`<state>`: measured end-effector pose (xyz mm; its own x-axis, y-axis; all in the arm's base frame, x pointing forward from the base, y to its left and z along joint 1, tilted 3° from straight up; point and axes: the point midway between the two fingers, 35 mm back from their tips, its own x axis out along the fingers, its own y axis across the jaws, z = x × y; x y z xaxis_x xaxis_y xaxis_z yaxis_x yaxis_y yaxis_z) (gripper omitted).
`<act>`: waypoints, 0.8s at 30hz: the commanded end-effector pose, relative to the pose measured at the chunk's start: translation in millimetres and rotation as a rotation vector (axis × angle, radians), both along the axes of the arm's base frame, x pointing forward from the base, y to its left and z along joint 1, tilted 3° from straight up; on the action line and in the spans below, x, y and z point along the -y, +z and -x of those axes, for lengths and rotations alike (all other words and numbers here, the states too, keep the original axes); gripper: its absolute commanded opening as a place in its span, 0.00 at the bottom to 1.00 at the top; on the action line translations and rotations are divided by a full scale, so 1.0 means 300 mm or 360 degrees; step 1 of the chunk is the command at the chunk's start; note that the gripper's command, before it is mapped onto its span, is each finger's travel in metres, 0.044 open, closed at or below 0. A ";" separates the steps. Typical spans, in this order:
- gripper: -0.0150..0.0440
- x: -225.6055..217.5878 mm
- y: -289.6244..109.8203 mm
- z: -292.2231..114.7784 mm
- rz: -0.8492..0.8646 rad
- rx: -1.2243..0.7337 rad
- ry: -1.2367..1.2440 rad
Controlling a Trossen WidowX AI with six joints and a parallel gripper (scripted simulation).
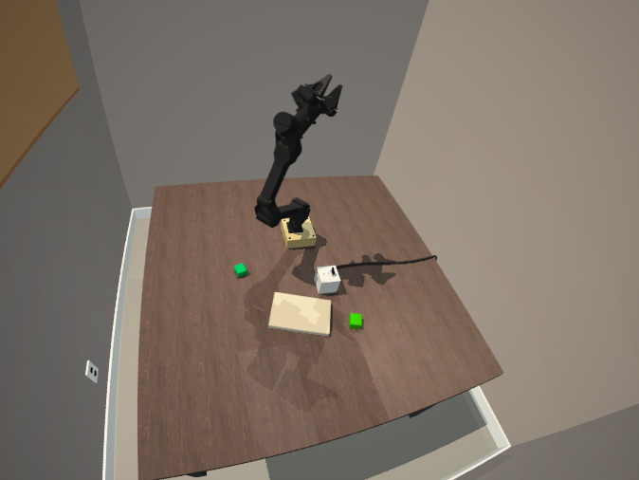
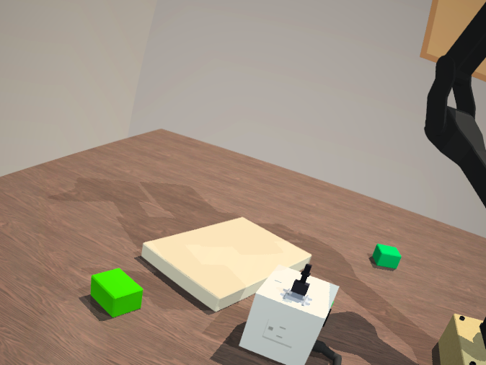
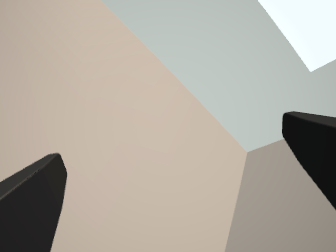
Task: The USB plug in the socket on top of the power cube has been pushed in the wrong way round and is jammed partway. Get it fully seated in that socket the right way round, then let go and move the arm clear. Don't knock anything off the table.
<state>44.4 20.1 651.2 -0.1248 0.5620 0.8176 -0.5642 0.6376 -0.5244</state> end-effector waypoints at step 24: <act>1.00 -0.889 -0.882 -0.339 0.2175 0.0162 -0.1202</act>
